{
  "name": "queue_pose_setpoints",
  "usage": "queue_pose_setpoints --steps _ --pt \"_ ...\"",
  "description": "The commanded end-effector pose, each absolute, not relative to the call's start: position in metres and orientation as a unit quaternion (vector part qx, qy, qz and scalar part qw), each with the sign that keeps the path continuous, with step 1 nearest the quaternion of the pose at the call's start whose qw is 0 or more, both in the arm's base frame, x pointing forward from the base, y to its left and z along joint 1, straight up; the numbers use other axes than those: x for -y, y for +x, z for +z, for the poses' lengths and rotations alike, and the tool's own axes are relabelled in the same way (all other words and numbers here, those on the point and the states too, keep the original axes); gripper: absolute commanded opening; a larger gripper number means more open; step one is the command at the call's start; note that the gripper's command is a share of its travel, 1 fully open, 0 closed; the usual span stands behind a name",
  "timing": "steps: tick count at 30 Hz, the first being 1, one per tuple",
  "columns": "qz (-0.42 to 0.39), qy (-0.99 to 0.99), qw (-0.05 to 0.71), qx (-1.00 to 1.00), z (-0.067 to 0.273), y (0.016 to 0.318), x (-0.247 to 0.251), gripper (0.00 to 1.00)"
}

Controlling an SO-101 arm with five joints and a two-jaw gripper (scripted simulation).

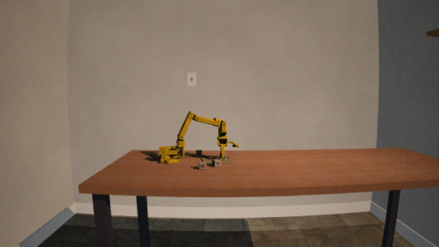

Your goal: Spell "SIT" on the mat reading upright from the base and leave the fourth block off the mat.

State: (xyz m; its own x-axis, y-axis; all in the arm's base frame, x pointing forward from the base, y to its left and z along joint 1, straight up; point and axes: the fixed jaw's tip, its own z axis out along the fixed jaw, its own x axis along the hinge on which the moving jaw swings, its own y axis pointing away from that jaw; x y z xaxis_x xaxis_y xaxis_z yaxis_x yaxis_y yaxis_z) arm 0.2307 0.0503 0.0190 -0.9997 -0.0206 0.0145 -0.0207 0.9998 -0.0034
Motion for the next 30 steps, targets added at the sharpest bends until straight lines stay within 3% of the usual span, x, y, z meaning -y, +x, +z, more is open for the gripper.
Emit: queue_pose_setpoints --steps 1,30 --pt "-0.005 0.01 -0.032 0.999 0.0336 0.2402 -0.0505 0.33" --pt "-0.004 0.01 -0.033 0.999 0.0335 0.2404 -0.0409 0.17"
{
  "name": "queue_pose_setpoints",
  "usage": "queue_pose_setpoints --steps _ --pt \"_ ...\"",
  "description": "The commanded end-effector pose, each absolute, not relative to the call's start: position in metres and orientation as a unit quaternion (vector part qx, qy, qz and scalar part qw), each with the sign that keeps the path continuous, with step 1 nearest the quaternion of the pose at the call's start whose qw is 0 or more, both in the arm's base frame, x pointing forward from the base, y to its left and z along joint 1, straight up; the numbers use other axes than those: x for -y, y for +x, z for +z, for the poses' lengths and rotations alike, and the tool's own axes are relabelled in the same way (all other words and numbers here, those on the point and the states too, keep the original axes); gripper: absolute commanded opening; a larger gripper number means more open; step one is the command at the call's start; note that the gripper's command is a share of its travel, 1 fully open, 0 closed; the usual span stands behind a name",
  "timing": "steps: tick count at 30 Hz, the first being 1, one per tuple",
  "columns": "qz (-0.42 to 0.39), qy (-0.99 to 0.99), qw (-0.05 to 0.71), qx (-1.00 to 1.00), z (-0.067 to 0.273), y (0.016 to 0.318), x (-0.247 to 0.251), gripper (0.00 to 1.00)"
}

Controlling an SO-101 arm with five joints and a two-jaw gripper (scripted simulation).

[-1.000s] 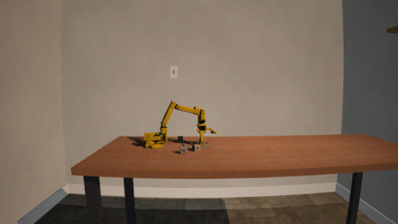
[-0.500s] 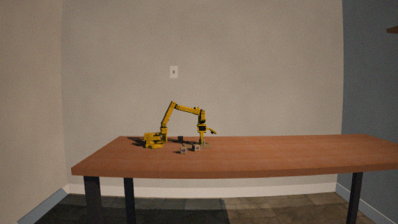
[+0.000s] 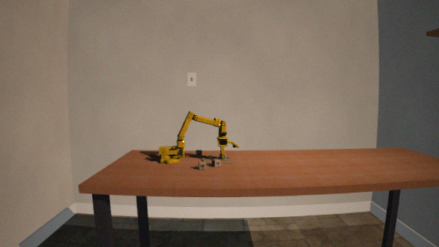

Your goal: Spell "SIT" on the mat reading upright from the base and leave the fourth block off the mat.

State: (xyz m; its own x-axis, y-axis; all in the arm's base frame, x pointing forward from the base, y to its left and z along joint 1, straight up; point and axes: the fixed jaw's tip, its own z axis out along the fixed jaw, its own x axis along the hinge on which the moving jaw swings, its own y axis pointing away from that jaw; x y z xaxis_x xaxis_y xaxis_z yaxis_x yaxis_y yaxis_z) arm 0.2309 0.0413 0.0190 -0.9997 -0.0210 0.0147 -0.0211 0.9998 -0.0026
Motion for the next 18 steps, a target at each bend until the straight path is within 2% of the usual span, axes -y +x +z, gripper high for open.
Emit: queue_pose_setpoints --steps 1,13,18 --pt "-0.004 0.01 -0.033 0.999 0.0335 0.2404 -0.0407 0.17" --pt "-0.004 0.01 -0.033 0.999 0.0335 0.2404 -0.0402 0.16" --pt "-0.004 0.01 -0.033 0.999 0.0335 0.2404 -0.0402 0.09"
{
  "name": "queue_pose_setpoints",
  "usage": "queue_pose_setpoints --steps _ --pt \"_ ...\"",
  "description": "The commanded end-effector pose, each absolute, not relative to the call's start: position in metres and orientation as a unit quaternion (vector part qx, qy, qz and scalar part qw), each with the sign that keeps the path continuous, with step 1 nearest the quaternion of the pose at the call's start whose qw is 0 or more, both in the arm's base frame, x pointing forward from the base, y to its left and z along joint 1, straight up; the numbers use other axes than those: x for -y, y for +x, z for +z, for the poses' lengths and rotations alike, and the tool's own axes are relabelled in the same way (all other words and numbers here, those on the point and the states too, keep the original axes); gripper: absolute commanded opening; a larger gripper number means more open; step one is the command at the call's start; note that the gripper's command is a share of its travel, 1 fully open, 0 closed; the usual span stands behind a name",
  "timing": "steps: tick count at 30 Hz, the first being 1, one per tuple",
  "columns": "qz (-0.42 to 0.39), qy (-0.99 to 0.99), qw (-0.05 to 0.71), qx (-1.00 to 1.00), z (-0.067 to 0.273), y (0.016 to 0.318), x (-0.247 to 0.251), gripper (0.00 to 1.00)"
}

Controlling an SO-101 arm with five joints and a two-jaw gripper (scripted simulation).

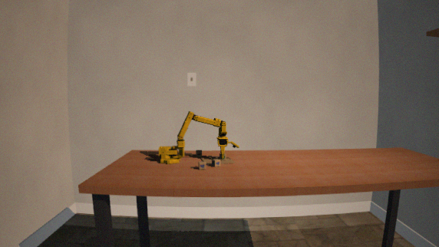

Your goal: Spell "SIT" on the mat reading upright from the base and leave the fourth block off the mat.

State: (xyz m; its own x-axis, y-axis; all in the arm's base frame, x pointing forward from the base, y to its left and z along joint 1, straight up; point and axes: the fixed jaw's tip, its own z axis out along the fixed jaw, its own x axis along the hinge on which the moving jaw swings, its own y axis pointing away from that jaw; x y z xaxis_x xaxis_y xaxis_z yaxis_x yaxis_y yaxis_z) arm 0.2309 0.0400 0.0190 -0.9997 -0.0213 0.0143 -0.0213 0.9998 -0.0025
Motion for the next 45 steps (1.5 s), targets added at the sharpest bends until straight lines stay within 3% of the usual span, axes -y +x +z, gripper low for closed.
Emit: queue_pose_setpoints --steps 1,7,45 --pt "-0.004 0.01 -0.033 0.999 0.033 0.24 -0.04 0.07" --pt "-0.004 0.01 -0.033 0.999 0.033 0.24 -0.04 0.0" --pt "-0.006 0.011 -0.047 0.999 0.084 0.238 -0.04 0.0"
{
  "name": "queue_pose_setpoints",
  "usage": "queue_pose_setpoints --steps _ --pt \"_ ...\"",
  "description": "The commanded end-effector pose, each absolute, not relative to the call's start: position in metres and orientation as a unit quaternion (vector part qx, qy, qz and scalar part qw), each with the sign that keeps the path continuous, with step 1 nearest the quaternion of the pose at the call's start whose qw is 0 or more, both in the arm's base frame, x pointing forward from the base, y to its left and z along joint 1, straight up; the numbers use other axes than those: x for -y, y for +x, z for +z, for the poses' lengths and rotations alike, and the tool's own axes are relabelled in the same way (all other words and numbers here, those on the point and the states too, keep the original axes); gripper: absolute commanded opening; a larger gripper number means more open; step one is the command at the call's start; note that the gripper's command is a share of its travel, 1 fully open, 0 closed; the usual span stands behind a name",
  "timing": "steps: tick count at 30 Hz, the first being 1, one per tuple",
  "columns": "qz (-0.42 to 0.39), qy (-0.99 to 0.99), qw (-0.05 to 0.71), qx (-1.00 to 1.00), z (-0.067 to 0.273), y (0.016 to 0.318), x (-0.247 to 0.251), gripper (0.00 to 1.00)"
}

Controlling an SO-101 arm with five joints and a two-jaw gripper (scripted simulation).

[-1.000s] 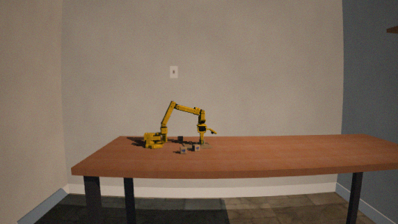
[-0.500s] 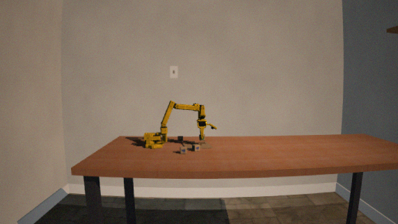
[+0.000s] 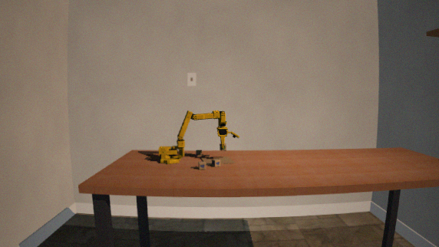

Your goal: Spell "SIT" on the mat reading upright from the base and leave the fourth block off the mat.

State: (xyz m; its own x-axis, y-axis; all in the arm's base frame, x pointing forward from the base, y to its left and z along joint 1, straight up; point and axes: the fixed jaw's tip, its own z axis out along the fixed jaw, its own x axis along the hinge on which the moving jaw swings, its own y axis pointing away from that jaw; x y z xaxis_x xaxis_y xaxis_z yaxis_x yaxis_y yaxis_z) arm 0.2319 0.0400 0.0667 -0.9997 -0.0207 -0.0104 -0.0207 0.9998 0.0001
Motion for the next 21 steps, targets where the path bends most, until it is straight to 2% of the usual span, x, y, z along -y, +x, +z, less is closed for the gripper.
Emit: queue_pose_setpoints --steps 1,16,21 --pt "0.006 -0.011 0.047 -0.999 0.084 0.238 -0.04 0.0" --pt "0.01 -0.139 0.038 -0.989 0.077 0.215 -0.098 0.0" --pt "0.011 -0.213 0.034 -0.976 0.072 0.195 -0.127 0.0"
